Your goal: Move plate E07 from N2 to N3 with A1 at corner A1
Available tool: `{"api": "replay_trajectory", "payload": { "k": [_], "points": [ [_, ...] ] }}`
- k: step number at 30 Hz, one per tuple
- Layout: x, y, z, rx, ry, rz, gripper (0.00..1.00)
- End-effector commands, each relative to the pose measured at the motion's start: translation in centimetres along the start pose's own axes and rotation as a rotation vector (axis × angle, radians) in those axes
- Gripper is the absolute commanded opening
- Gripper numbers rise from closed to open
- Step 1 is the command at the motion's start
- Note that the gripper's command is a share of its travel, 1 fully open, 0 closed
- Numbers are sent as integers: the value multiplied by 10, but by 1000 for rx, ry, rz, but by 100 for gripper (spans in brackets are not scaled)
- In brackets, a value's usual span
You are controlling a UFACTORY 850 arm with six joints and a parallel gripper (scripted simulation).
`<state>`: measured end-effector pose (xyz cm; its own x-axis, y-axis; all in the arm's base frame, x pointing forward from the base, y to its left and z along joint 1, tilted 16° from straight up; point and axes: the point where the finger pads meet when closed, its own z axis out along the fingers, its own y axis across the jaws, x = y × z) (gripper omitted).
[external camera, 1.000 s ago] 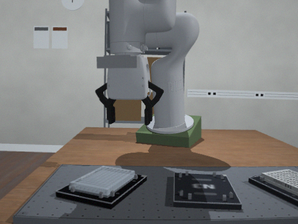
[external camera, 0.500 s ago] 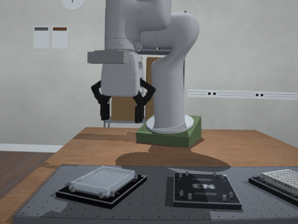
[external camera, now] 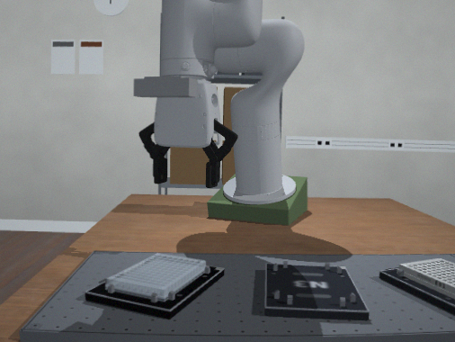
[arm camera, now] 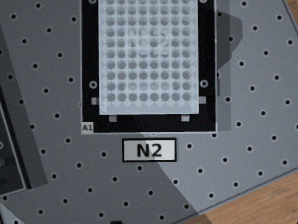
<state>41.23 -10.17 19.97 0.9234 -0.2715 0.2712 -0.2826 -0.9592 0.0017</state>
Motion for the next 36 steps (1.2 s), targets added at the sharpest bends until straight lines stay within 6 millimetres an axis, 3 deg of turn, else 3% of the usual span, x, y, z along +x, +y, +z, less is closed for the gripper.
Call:
{"api": "replay_trajectory", "payload": {
  "k": [1, 19, 36],
  "points": [
    [1, 0, 0, 0, 2, 0, 100],
    [1, 0, 0, 0, 2, 0, 100],
    [-21, -72, 0, 0, 1, -500, 100]
  ]
}}
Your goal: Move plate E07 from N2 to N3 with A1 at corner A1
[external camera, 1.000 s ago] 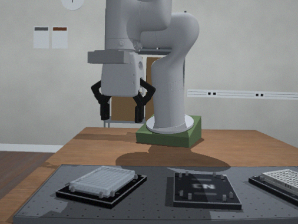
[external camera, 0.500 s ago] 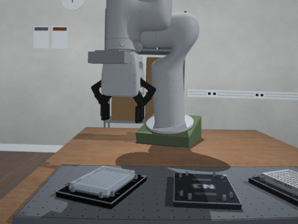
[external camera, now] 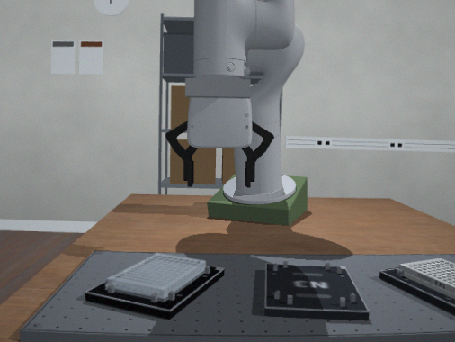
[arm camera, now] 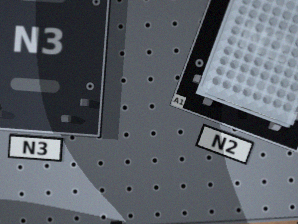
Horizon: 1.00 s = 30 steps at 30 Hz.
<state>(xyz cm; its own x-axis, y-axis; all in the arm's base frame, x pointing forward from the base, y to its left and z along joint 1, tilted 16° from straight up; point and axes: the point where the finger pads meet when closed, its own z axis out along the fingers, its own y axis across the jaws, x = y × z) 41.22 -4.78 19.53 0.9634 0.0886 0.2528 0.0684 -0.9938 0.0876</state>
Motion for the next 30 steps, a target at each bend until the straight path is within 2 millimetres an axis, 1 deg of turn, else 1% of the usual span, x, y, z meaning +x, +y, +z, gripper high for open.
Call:
{"api": "replay_trajectory", "payload": {
  "k": [1, 7, 9, 24, 26, 30],
  "points": [
    [3, -26, 0, -12, 0, -168, 100],
    [5, -56, 0, -12, -1, -368, 100],
    [5, -56, 0, -12, -1, -368, 100],
    [10, -131, 1, -11, -1, -369, 100],
    [10, -131, 1, -11, -1, -369, 100],
    [12, -151, 1, -11, -1, -369, 100]
  ]
}}
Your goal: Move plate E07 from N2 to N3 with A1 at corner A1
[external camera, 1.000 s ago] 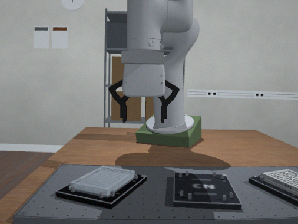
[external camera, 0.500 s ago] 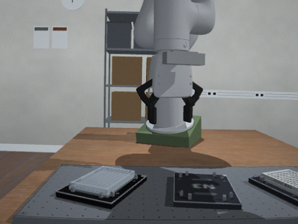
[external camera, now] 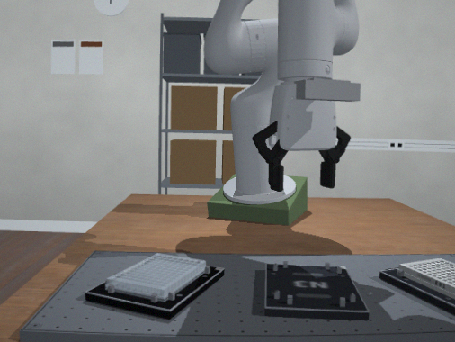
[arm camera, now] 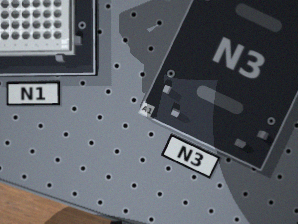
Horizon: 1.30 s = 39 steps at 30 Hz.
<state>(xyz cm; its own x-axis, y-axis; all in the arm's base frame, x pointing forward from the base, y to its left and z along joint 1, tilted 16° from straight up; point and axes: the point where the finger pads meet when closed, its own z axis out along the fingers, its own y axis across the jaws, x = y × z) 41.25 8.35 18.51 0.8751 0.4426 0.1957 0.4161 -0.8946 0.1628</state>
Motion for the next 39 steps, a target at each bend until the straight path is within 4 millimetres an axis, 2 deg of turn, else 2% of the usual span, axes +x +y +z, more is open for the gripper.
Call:
{"api": "replay_trajectory", "payload": {
  "k": [1, 11, 13, 23, 39],
  "points": [
    [11, -22, 0, -22, 5, 2, 100],
    [33, -67, 1, -22, 6, 2, 100],
    [33, -67, 1, -22, 6, 2, 100],
    [53, -110, 2, -21, 6, 2, 100],
    [53, -110, 2, -21, 6, 2, 100]
  ]
}}
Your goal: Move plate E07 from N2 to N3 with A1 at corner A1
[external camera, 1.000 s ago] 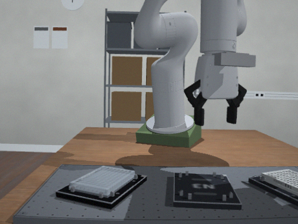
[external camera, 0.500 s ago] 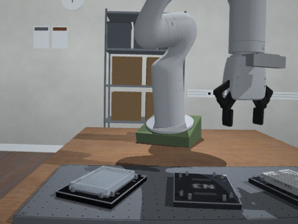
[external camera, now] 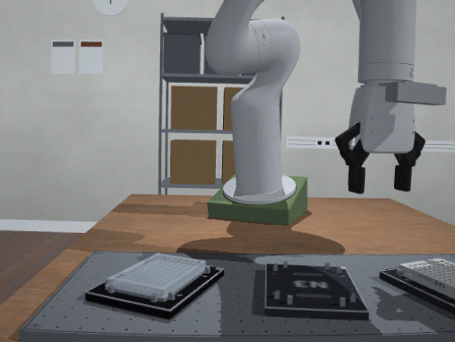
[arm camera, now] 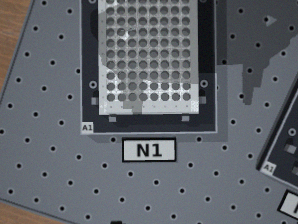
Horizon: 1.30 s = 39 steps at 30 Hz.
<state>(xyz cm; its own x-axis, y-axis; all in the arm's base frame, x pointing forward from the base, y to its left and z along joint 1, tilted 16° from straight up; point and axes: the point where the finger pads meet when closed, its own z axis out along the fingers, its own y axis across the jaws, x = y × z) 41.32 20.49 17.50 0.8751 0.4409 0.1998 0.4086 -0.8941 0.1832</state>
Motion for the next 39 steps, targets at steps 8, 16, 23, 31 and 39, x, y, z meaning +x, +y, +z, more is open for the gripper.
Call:
{"api": "replay_trajectory", "payload": {
  "k": [8, 16, 23, 31, 39],
  "points": [
    [1, 0, 0, 0, 2, 0, 100],
    [1, 0, 0, 0, 2, 0, 100],
    [1, 0, 0, 0, 2, 0, 100],
    [1, 0, 0, 0, 2, 0, 100],
    [-1, 35, 0, 0, 2, 233, 100]
  ]
}}
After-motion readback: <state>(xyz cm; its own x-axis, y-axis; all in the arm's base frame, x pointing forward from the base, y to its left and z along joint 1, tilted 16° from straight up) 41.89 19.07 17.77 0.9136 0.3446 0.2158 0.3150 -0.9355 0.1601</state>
